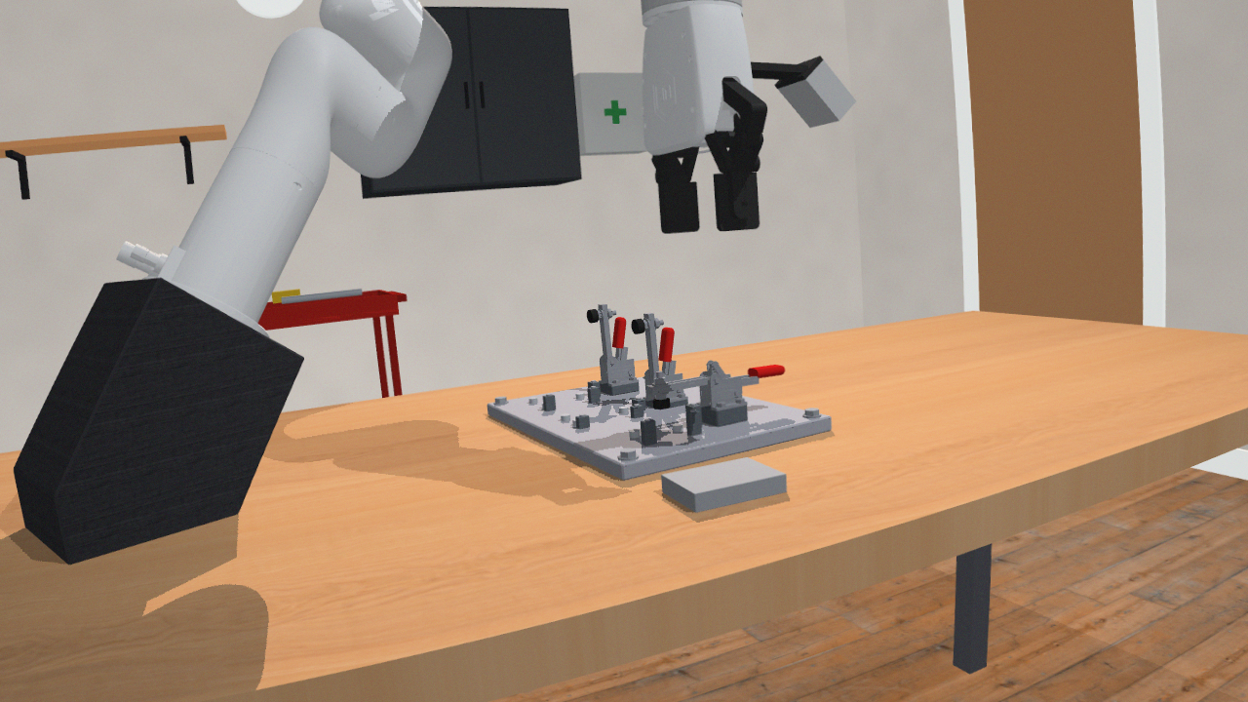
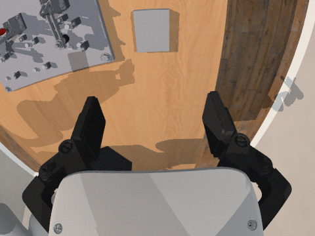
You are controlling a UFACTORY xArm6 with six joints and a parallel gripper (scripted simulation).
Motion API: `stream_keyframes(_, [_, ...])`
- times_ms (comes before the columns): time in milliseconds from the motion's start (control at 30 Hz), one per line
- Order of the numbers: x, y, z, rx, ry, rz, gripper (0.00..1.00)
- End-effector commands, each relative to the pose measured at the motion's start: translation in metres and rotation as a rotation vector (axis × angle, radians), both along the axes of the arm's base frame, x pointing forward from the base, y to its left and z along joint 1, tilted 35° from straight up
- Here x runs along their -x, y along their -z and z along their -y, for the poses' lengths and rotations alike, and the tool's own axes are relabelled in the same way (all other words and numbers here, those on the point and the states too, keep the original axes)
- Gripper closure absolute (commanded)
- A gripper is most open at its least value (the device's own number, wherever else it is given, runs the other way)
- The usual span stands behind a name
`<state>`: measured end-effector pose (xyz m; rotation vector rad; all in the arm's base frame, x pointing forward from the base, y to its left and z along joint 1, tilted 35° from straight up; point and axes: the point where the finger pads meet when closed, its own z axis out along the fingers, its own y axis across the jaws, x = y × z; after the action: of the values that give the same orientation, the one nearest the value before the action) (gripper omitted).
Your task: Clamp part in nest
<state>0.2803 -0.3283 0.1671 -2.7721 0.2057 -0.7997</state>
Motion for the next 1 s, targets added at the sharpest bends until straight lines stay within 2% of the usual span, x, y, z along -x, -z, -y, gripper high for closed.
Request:
stream_keyframes(0, [0.0, -0.001, 0.001, 0.003, 0.001, 0.001, 0.0])
stream_keyframes(600, [-0.002, 0.001, 0.001, 0.003, 0.001, 0.001, 0.0])
stream_keyframes(967, [-0.017, 0.024, -0.005, 0.003, 0.001, 0.001, 0.0])
